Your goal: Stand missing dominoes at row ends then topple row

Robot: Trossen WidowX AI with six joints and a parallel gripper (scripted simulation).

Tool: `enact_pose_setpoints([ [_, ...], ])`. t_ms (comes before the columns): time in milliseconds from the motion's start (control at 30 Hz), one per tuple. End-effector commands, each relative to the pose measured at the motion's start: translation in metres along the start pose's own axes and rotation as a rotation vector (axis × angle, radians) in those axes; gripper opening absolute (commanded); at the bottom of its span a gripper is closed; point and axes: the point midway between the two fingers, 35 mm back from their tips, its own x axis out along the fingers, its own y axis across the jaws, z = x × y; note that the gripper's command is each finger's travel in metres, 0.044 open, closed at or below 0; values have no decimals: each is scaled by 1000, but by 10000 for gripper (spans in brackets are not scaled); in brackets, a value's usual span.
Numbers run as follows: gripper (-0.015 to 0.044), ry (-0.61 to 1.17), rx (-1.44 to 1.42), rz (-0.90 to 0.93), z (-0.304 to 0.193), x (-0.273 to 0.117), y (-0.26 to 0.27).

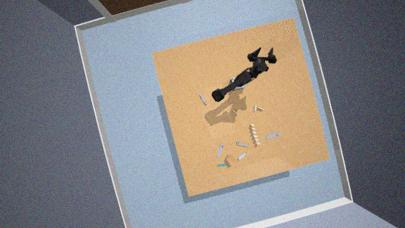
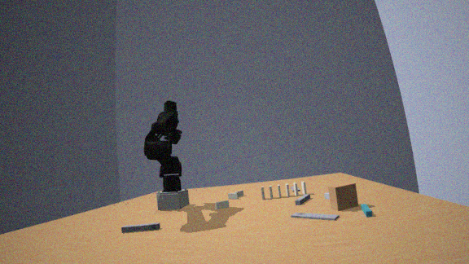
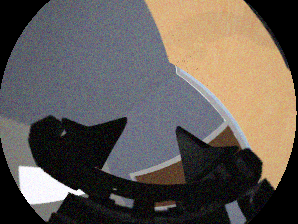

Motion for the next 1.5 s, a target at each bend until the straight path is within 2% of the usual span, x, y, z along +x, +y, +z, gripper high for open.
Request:
enact_pose_setpoints([
  [0,426,-8,-14,1,1,1,1],
  [233,440,-313,-518,-44,60,11,26],
  [467,440,-593,-997,-301,130,-1,48],
  [600,440,-646,-1112,-406,150,-9,52],
  [1033,440,-693,-1454,-838,208,-45,60],
  [1467,440,-519,-1688,-1294,256,-94,58],
])
